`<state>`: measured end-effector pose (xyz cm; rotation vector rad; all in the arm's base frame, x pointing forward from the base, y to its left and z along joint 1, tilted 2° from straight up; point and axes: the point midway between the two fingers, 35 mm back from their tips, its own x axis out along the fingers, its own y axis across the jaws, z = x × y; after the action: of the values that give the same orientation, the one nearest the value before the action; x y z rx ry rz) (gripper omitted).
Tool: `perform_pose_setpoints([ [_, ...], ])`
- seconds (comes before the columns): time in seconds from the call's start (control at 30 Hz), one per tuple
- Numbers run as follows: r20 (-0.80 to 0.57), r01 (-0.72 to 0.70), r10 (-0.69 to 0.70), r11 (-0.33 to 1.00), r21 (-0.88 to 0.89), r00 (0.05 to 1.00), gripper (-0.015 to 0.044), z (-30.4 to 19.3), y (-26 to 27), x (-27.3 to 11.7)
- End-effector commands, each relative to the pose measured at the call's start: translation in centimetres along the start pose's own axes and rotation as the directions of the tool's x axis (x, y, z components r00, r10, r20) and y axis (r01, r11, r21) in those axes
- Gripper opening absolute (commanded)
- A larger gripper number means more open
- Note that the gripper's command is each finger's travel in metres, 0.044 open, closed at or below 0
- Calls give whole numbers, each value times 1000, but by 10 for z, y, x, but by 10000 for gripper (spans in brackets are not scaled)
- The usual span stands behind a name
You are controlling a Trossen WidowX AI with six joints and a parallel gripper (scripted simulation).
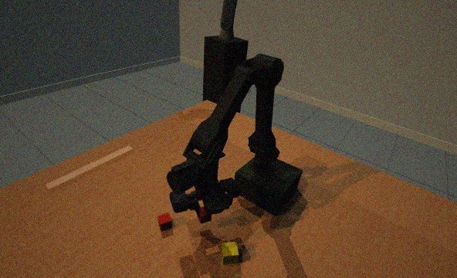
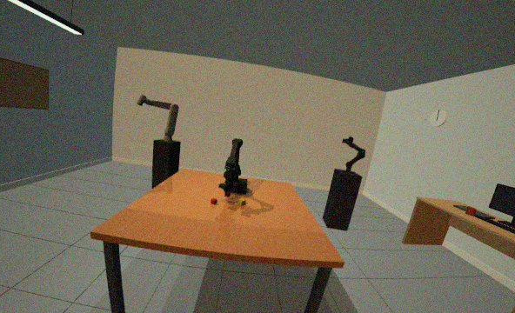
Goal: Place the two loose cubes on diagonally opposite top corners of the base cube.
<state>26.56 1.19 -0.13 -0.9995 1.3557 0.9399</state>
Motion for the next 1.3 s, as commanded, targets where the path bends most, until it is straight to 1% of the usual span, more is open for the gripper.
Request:
perform_pose_setpoints([
  [0.0, 1, 0, 0, 1000, -2, 1000, 105, 0, -1, -11],
  [0.7, -2, -13, 13, 1000, -14, 1000, 105, -5, 6, -70],
  [0.83, -2, -13, 13, 999, -31, 1000, 105, -1, 5, -69],
  [1.27, 1, -13, 13, 983, -184, 1000, 105, 34, 5, -57],
])
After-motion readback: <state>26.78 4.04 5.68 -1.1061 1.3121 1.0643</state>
